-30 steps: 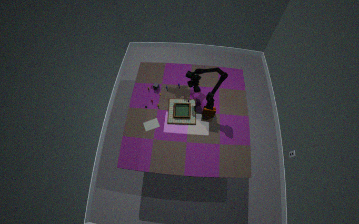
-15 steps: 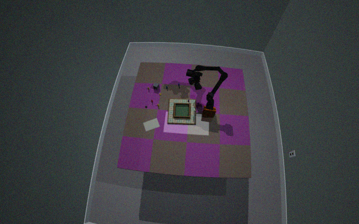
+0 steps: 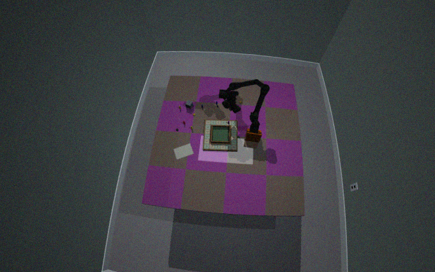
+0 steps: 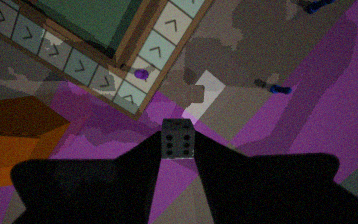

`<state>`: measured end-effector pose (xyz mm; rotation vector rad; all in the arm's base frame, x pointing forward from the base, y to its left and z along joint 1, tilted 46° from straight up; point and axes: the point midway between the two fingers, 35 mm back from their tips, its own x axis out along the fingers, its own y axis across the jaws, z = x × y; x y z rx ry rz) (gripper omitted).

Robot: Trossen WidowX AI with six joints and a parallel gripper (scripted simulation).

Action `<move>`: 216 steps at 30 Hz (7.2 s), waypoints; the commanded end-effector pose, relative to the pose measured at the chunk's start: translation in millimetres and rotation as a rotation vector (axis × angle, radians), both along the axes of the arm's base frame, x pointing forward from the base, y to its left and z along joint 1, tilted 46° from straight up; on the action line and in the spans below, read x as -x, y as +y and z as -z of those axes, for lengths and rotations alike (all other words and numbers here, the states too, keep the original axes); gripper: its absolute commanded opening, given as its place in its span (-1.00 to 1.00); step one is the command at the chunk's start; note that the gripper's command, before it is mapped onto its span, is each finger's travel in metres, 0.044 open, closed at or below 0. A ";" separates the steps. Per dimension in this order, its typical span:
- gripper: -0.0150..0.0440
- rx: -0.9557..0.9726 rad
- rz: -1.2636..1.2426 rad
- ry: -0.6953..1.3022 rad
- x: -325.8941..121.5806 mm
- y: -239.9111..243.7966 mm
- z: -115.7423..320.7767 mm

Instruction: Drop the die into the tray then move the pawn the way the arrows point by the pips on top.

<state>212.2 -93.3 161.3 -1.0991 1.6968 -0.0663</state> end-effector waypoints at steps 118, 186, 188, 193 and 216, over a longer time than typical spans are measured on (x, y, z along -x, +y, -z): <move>0.40 -0.773 -0.881 0.364 -62.3 124.5 121.4; 0.19 0.052 0.274 -0.270 -7.7 0.6 108.8; 0.19 0.052 0.274 -0.271 -7.7 -1.7 111.0; 0.19 0.052 0.274 -0.271 -7.5 -7.5 116.4; -0.46 0.056 0.273 -0.271 -6.0 -19.9 126.9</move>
